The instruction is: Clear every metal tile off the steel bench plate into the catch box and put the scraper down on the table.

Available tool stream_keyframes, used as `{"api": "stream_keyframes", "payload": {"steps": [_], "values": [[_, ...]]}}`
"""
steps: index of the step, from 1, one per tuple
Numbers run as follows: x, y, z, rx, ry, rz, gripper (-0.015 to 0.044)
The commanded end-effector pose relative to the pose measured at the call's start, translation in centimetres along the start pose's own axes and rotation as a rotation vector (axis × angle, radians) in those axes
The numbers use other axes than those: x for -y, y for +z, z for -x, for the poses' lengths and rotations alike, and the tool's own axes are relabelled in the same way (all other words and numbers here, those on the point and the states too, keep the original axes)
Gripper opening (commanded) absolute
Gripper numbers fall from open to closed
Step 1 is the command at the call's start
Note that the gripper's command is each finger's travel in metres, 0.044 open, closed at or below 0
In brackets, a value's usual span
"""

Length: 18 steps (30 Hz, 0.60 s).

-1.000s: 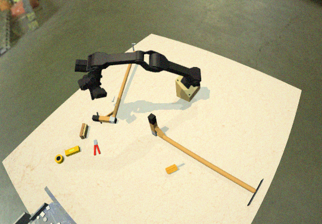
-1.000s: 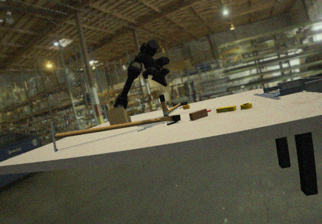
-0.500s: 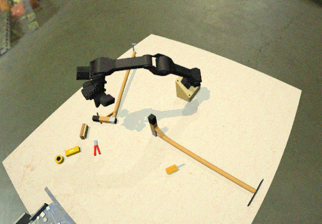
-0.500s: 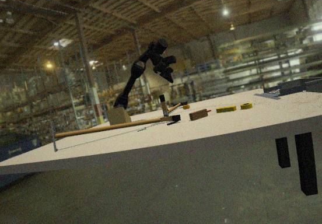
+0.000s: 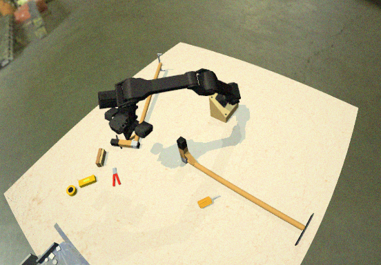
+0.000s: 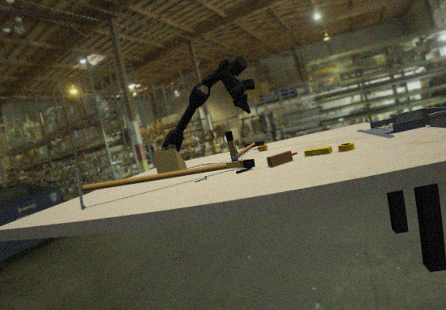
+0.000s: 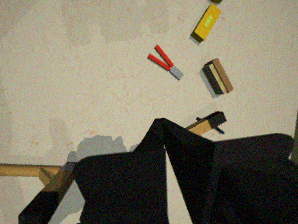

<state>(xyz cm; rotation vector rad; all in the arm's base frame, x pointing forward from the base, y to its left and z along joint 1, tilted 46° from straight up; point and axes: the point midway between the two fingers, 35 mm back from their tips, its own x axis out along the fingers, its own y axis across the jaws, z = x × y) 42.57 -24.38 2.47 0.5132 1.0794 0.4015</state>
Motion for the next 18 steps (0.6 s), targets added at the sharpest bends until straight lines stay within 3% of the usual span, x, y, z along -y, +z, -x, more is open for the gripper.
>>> {"api": "stream_keyframes", "payload": {"steps": [1,18], "values": [[-2.1,0.6,0.3,-0.007,0.012,0.059,0.0],[-11.9,1.8,1.1,-0.05,0.064,0.328,0.0]]}}
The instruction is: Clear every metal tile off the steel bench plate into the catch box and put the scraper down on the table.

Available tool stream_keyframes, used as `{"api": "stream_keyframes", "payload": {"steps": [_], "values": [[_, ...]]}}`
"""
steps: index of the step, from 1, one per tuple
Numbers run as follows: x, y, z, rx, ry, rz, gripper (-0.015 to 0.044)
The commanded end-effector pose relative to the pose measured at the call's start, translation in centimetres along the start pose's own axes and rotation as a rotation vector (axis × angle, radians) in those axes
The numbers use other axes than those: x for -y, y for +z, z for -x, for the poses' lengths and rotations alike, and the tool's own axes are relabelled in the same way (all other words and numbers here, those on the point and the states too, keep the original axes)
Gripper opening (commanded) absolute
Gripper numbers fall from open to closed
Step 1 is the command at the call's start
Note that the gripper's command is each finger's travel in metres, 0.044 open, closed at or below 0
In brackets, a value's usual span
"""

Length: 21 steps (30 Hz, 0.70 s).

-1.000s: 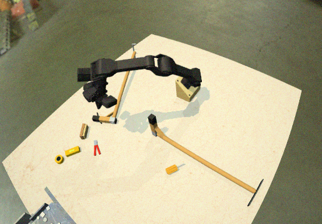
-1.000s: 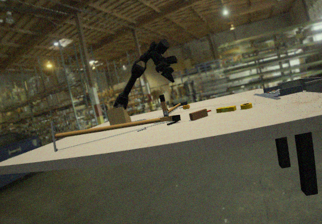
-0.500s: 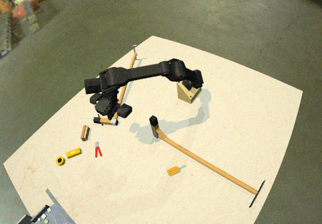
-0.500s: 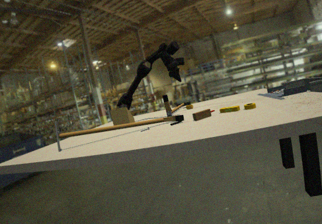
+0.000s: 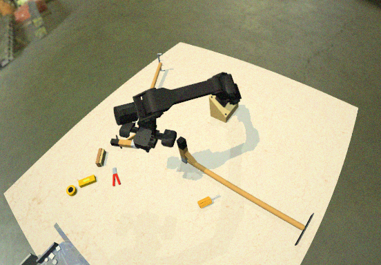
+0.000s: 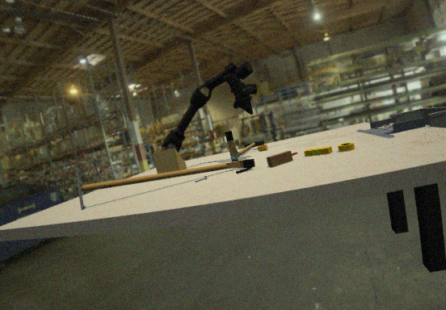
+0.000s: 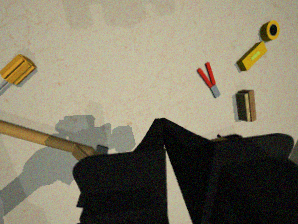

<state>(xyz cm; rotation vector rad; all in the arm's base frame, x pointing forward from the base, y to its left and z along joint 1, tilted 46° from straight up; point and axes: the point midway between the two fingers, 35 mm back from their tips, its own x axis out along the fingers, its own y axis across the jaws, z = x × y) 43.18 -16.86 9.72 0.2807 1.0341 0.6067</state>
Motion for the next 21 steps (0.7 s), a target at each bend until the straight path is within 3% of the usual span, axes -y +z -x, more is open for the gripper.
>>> {"api": "stream_keyframes", "payload": {"steps": [1,21], "values": [[-2.1,0.7,0.2,-0.005,0.014,0.059,0.0],[-13.1,2.4,0.9,-0.04,0.088,0.375,0.0]]}}
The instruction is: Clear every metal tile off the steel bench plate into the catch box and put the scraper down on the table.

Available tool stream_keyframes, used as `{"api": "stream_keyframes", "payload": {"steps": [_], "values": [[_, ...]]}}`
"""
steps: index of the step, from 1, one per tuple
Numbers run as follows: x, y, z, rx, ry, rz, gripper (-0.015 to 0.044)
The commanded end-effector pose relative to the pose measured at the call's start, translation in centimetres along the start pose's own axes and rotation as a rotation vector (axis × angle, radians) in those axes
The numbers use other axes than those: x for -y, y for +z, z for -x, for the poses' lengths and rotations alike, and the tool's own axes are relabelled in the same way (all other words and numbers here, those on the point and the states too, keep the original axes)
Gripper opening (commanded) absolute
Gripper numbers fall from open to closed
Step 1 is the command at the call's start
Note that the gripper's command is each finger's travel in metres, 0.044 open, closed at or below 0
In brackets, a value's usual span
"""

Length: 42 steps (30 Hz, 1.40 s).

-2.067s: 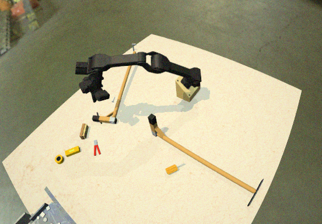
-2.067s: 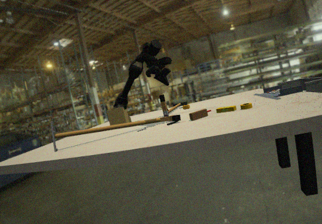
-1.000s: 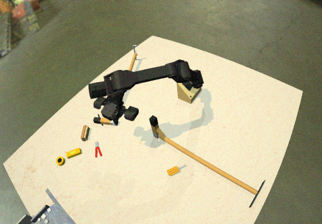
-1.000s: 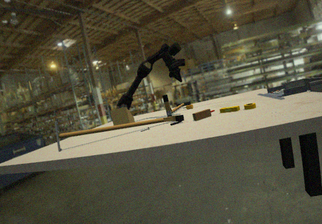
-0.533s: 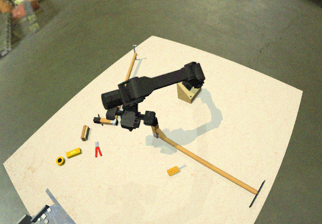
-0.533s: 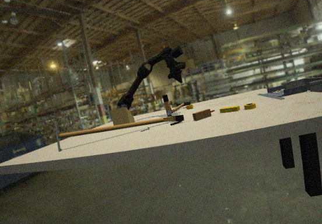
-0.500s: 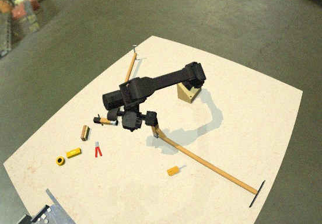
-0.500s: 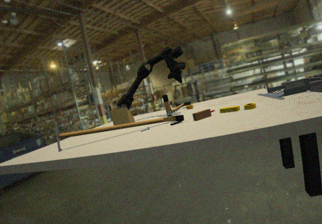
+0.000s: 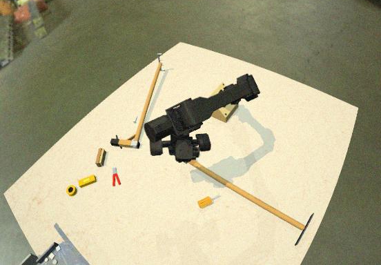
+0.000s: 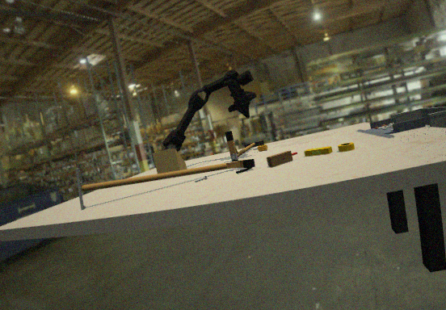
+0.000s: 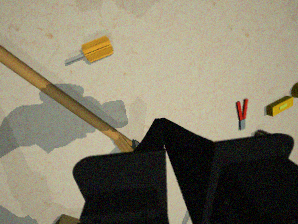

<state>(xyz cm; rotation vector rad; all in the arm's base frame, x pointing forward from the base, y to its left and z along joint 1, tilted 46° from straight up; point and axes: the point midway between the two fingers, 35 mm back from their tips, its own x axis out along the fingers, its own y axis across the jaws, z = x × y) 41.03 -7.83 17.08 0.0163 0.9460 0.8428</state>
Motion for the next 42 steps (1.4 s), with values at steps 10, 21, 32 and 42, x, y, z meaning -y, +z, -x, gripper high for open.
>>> {"api": "stream_keyframes", "payload": {"steps": [10,21,32,42], "values": [[-6.7,2.1,0.2,-0.011,0.052,0.201,0.0],[-12.4,2.9,0.5,-0.017,0.098,0.374,0.0],[-18.1,2.8,0.9,-0.018,0.147,0.547,0.0],[-21.8,2.3,1.3,-0.015,0.182,0.664,0.0]]}}
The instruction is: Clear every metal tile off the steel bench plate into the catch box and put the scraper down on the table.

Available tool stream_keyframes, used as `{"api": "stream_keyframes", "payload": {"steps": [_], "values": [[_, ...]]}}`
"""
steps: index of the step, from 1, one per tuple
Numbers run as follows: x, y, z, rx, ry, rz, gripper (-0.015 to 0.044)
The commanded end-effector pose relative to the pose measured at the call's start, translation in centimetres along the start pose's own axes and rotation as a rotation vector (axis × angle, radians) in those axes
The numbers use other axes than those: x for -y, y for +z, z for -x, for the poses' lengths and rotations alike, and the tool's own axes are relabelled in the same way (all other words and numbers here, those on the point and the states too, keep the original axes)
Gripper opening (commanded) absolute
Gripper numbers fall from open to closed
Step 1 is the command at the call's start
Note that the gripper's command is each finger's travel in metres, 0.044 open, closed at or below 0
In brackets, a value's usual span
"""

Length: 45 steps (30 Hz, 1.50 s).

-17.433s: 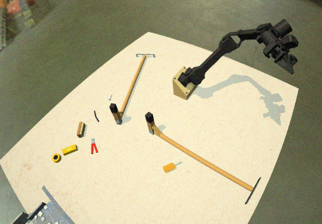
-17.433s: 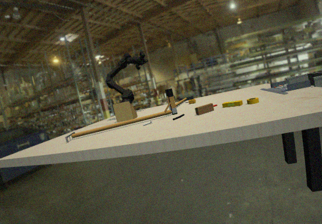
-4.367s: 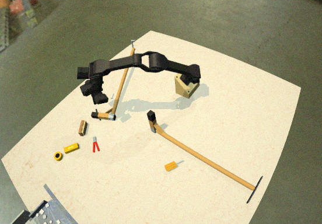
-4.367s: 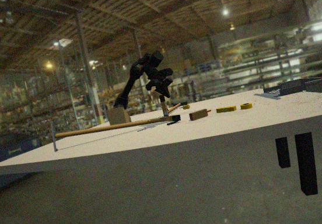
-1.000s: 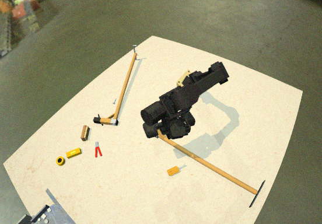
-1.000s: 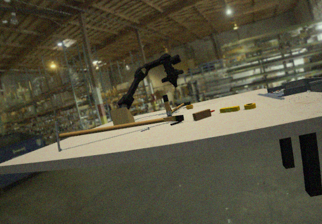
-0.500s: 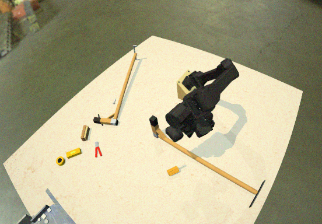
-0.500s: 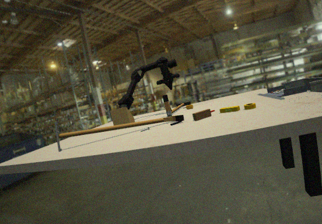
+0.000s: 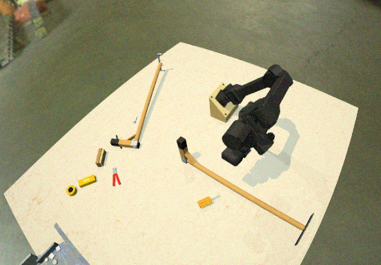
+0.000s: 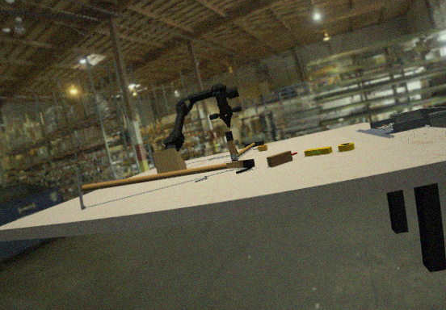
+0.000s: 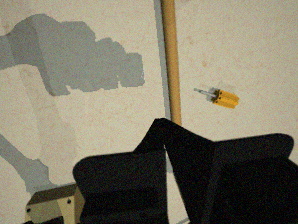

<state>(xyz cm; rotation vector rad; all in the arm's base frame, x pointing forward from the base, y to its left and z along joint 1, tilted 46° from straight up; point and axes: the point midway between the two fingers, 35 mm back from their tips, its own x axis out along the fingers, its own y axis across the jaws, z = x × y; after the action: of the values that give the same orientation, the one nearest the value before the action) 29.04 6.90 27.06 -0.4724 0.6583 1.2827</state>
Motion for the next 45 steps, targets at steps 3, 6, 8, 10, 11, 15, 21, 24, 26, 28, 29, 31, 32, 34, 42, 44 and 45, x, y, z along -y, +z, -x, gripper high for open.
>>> {"api": "stream_keyframes", "payload": {"steps": [3,6,8,10,11,15,21,24,26,28,29,31,32,34,42,44,45], "values": [[-0.4,0.2,-0.3,0.002,0.006,0.018,0.0],[-0.3,0.1,-0.9,-0.001,0.008,0.02,0.0],[-0.2,0.1,-1.4,-0.003,0.01,0.021,0.0],[-0.1,0.1,-1.9,-0.005,0.011,0.023,0.0],[0.0,0.1,-2.1,-0.006,0.012,0.024,0.0],[0.1,0.0,-3.1,-0.01,0.015,0.027,0.0],[0.3,0.0,-4.7,-0.015,0.018,0.032,0.0],[0.3,0.0,-5.4,-0.017,0.02,0.035,0.0],[0.4,0.0,-6.0,-0.018,0.021,0.036,0.0],[0.4,0.0,-6.5,-0.019,0.022,0.038,0.0],[0.4,0.0,-6.7,-0.019,0.023,0.038,0.0],[0.4,0.0,-7.2,-0.02,0.024,0.04,0.0],[0.4,0.0,-7.5,-0.02,0.024,0.041,0.0],[0.4,0.0,-8.0,-0.021,0.025,0.042,0.0],[0.2,0.0,-10.1,-0.022,0.029,0.048,0.0],[0.1,0.0,-10.6,-0.022,0.03,0.049,0.0],[0.1,0.0,-10.9,-0.021,0.03,0.05,0.0]]}}
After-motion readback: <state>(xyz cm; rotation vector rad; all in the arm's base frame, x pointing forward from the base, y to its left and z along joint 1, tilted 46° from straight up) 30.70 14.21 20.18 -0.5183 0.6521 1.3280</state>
